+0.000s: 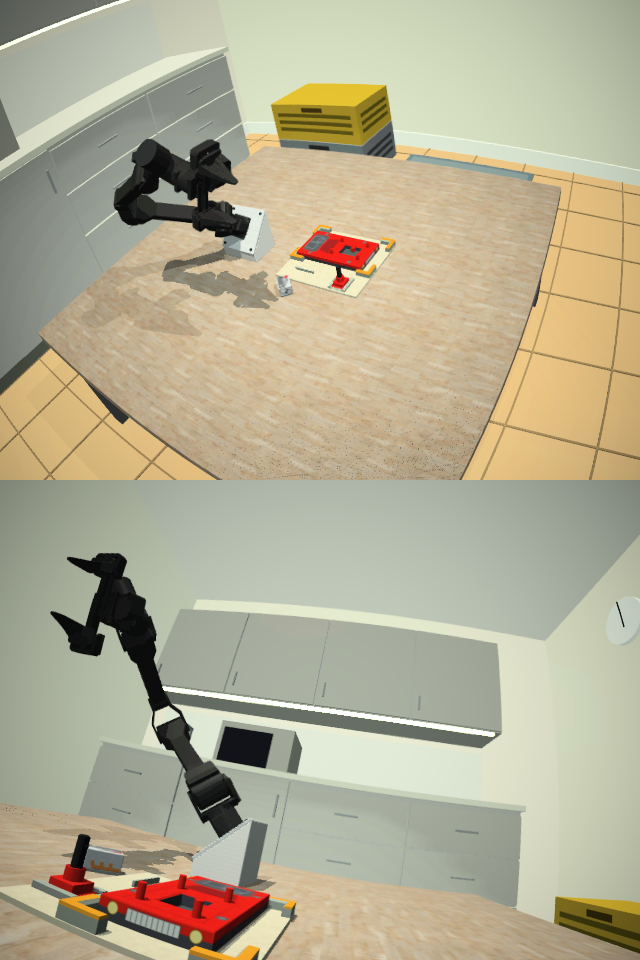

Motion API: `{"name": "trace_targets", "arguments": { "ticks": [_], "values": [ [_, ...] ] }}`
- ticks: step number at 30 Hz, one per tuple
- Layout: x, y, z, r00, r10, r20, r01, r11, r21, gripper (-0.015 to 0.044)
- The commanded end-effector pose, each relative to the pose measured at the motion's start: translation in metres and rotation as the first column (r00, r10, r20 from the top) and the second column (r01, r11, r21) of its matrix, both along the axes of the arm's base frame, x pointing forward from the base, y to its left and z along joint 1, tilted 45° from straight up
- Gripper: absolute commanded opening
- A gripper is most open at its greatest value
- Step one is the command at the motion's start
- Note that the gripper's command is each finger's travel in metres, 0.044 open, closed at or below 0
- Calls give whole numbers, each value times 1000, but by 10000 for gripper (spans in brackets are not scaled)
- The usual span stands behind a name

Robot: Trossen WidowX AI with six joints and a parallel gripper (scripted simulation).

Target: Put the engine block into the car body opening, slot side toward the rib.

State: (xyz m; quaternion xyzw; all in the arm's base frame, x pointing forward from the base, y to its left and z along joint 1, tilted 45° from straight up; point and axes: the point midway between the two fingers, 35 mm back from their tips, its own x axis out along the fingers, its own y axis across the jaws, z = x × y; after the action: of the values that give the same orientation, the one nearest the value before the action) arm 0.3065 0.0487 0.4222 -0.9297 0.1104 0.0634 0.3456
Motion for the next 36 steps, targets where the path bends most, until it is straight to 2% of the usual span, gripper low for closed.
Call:
{"name": "trace_targets", "arguments": {
  "ticks": [1, 10, 20, 28, 36],
  "values": [
    [9, -1, -36, 993, -34, -112, 31, 999, -33, 440],
    [16, -10, -120, 918, -132, -373, 87, 987, -136, 440],
    [2, -27, -200, 755, -266, -600, 117, 954, -275, 440],
    [-21, -45, -252, 578, -383, -720, 107, 911, -398, 440],
    [-52, -65, -290, 378, -500, -779, 58, 853, -519, 440]
  ]
}}
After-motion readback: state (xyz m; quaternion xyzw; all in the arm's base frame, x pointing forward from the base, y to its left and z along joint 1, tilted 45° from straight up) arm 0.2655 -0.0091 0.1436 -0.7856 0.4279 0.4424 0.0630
